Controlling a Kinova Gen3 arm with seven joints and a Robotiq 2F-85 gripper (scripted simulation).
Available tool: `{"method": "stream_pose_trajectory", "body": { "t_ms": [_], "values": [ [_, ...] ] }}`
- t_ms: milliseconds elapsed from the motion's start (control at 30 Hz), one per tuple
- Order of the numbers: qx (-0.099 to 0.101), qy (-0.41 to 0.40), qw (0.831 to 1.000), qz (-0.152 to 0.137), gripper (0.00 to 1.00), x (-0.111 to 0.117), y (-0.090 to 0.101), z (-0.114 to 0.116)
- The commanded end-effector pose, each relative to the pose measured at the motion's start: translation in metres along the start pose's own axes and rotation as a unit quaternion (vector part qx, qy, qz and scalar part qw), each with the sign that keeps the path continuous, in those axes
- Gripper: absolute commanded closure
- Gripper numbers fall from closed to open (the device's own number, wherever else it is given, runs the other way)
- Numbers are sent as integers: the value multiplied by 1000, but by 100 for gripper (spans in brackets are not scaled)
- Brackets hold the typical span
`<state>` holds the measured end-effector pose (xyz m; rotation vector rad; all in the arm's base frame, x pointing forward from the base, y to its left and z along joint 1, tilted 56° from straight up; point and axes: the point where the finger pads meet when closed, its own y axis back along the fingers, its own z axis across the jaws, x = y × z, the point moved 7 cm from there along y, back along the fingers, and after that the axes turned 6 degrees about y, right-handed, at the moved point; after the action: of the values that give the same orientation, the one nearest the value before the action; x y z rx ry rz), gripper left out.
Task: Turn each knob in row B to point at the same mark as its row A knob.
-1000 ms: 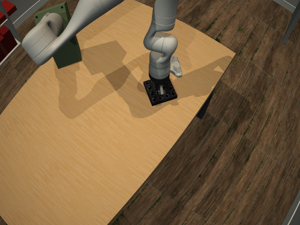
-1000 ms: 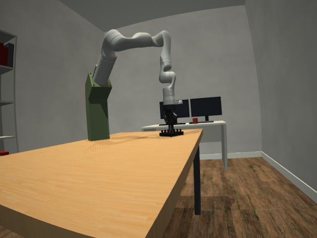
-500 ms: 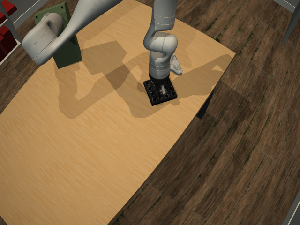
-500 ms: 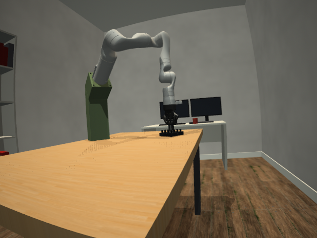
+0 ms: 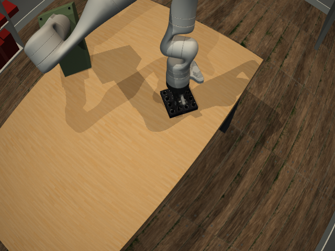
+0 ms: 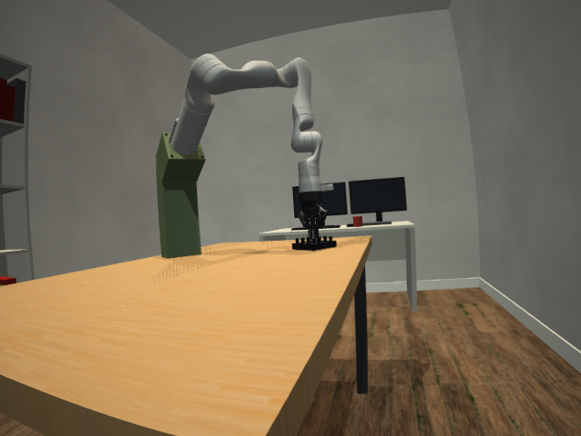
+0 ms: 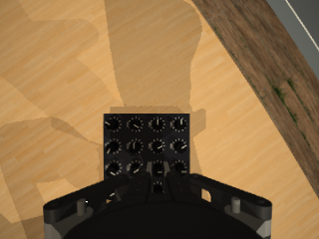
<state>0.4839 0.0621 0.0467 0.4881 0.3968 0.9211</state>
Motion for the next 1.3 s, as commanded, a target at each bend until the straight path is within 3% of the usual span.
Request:
{"method": "stream_pose_trajectory", "body": {
  "t_ms": [0, 433, 467, 1267],
  "values": [
    [0, 0, 1000, 0, 92, 0, 0, 0],
    [0, 1, 1000, 0, 92, 0, 0, 0],
    [0, 1, 1000, 0, 81, 0, 0, 0],
    [0, 1, 1000, 0, 81, 0, 3, 0]
  ]
}}
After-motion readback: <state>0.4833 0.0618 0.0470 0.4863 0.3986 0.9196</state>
